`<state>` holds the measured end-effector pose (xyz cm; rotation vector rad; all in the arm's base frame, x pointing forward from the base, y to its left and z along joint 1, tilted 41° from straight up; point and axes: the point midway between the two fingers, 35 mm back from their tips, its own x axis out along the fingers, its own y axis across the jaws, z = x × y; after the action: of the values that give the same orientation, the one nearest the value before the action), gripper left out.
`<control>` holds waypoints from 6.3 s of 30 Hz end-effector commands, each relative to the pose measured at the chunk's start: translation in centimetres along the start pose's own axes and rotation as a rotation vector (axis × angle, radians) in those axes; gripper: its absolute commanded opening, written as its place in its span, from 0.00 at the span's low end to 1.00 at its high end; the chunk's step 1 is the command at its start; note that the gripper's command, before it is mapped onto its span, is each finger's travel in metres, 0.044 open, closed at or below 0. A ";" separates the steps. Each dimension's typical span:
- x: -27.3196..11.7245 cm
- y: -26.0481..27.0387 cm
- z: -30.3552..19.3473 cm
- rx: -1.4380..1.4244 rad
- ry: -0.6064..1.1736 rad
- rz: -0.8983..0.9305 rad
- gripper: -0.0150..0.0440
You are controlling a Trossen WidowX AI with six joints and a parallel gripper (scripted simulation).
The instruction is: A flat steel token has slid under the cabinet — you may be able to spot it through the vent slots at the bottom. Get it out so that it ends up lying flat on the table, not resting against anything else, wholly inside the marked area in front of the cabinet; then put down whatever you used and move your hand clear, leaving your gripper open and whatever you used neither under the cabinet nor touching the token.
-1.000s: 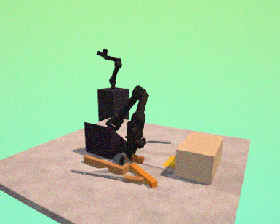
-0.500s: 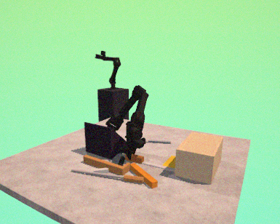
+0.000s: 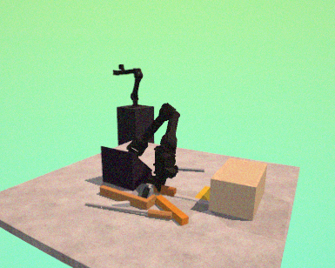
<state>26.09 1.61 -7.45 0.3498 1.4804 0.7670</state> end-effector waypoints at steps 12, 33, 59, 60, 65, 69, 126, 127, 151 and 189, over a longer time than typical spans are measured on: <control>0.0 0.0 2.2 -0.007 -0.003 -0.001 0.25; -0.1 0.1 4.8 -0.011 -0.004 -0.001 0.25; -0.1 0.2 7.8 -0.012 -0.005 0.000 0.25; -0.1 0.2 7.9 -0.012 -0.005 0.000 0.25; -0.1 0.2 8.5 -0.013 -0.006 0.000 0.25; -0.1 0.2 8.9 -0.013 -0.006 0.000 0.25; -0.2 0.3 14.5 -0.015 -0.009 0.000 0.25; -0.2 0.3 14.6 -0.015 -0.009 0.000 0.25; -0.2 0.7 16.4 -0.016 -0.010 0.000 0.25; 0.0 4.7 16.4 -0.016 -0.009 0.003 0.25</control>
<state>40.88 8.25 -3.22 0.3480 1.4729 0.7633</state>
